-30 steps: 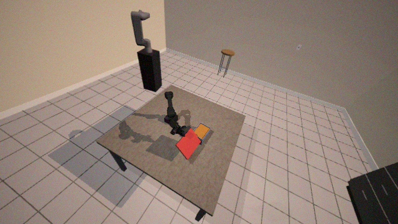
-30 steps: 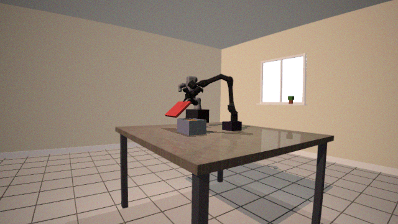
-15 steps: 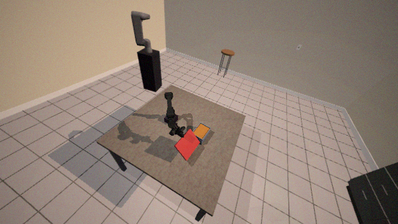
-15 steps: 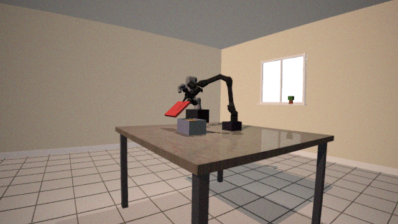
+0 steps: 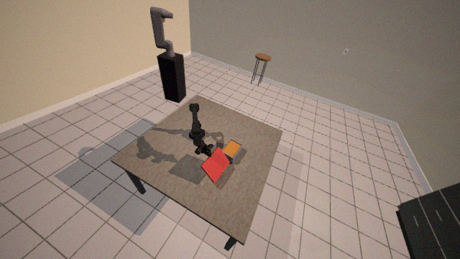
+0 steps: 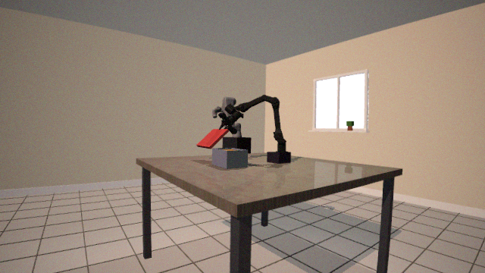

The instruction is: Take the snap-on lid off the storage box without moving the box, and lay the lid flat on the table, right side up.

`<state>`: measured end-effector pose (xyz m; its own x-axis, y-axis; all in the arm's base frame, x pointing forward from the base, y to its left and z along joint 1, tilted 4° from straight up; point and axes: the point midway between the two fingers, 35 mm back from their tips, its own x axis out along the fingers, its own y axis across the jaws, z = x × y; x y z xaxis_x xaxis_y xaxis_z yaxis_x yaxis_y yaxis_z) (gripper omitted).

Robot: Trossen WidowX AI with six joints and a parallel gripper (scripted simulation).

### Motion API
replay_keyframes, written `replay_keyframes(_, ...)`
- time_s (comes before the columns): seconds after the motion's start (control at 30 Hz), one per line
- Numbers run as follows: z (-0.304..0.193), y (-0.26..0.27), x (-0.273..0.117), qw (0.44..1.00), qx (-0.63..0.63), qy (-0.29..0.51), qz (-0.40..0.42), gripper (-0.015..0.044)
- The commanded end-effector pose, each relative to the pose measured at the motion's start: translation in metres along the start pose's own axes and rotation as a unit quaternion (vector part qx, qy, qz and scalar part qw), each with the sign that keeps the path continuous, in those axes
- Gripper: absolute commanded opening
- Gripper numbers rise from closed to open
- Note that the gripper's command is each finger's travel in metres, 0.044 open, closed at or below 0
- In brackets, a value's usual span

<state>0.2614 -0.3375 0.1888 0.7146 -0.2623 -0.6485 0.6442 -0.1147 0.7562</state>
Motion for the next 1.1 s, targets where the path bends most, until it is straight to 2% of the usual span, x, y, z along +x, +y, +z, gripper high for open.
replay_keyframes(0.0, 0.0, -0.002, 0.003, 1.0, -0.003, 0.002, 0.005, 0.0)
replay_keyframes(1.07, 0.0, -0.021, 0.019, 1.0, -0.003, 0.002, 0.005, 0.0)
